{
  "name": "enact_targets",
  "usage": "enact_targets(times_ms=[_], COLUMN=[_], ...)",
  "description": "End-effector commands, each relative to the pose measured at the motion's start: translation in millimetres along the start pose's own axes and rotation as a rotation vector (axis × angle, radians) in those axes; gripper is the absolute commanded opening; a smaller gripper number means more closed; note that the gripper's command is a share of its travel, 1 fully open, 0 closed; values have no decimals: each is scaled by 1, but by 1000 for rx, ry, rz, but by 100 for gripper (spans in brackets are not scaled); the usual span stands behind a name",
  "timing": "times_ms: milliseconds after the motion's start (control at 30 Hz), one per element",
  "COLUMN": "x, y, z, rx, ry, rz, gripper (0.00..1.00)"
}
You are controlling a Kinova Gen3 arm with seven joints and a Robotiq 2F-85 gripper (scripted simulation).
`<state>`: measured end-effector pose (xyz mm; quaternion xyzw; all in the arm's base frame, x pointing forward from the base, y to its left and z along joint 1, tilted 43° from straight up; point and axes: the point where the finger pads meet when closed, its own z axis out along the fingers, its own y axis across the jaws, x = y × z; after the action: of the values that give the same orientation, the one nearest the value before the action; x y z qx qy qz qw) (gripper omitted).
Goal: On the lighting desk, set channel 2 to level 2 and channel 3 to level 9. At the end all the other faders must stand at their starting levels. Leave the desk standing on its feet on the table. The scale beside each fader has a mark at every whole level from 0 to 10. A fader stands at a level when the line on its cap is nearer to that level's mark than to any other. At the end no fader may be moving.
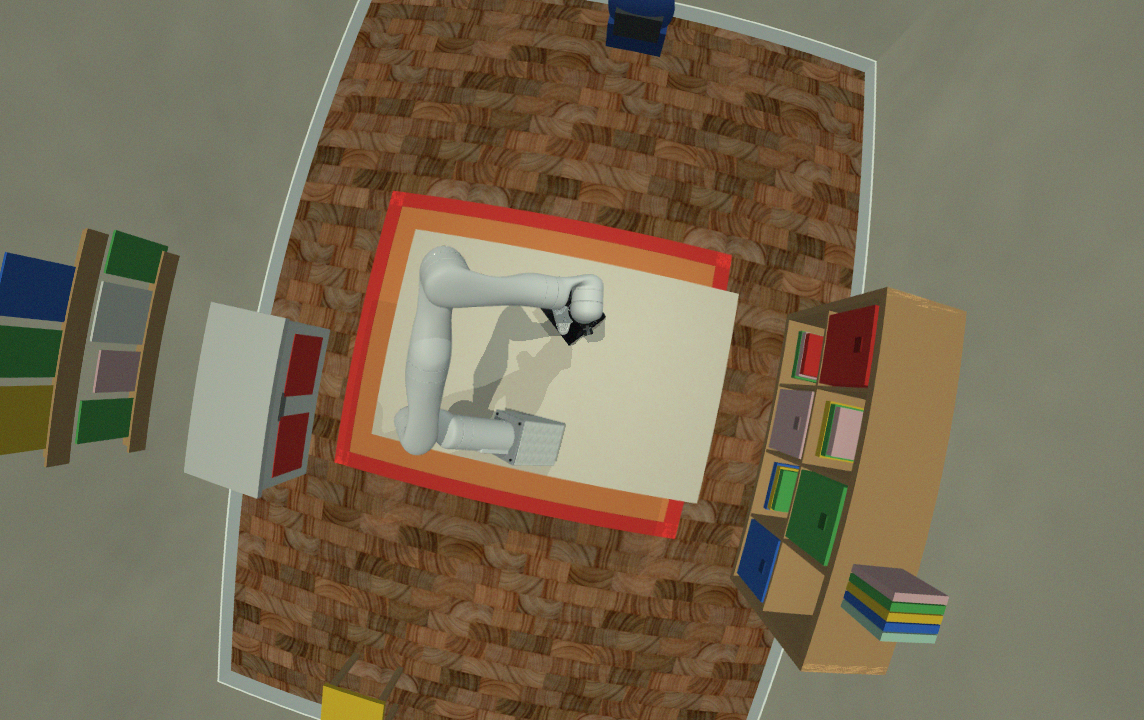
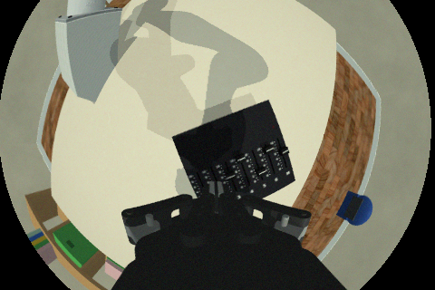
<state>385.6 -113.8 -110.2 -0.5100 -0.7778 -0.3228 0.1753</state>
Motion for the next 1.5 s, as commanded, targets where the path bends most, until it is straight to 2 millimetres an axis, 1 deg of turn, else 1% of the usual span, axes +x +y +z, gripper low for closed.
enact_targets(times_ms=[0, 300, 367, 867, 933, 1433, 1467], x=[0, 0, 0, -2, -2, -5, -5], y=[0, 0, 0, 2, 2, 7, 7], z=[1, 2, 2, 4, 4, 5, 5], rx=[5, 8, 8, 14, 14, 16, 16], ry=[2, 6, 6, 8, 8, 4, 4], rz=[49, 310, 310, 840, 840, 1415, 1415], gripper=[0, 0, 0, 0, 0, 0, 0])
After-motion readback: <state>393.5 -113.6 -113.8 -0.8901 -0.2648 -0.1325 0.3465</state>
